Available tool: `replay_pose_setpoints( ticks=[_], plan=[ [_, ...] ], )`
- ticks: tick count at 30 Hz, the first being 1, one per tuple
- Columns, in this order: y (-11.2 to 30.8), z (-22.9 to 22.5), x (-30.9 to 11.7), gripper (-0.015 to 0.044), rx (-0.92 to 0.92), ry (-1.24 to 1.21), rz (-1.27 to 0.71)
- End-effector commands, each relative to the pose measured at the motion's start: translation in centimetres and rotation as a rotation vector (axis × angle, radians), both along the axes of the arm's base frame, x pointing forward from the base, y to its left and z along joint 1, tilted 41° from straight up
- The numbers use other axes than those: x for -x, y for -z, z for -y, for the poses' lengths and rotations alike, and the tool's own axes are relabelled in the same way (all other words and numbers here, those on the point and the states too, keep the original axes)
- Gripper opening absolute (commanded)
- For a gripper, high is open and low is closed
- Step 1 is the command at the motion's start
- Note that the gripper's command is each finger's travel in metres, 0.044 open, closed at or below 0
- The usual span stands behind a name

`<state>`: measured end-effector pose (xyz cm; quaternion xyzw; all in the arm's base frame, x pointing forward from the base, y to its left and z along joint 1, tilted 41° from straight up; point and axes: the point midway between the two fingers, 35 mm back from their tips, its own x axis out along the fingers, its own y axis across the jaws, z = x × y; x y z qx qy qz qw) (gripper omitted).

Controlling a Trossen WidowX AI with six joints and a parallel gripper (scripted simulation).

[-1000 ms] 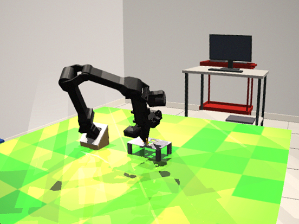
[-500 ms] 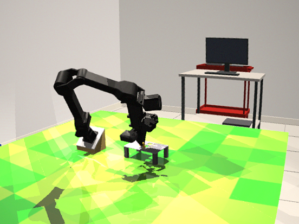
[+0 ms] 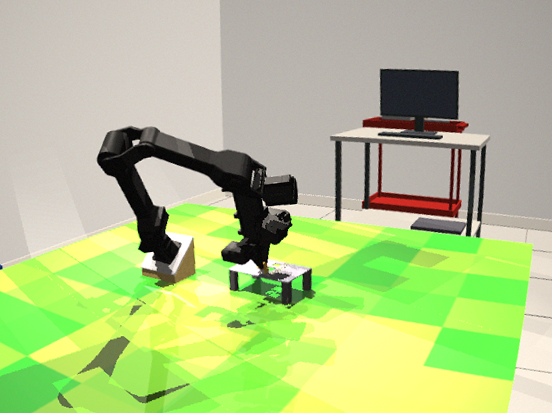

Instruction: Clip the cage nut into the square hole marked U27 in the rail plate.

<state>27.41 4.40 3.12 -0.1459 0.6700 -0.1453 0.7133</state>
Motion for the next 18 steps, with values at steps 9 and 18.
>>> replay_pose_setpoints(
  ticks=[9, 18],
  plan=[
    [0.02, 0.13, 0.03, 0.0032, -0.025, -0.002, -0.003],
    [0.00, 0.23, 0.03, 0.0032, -0.042, -0.004, -0.003]
  ],
)
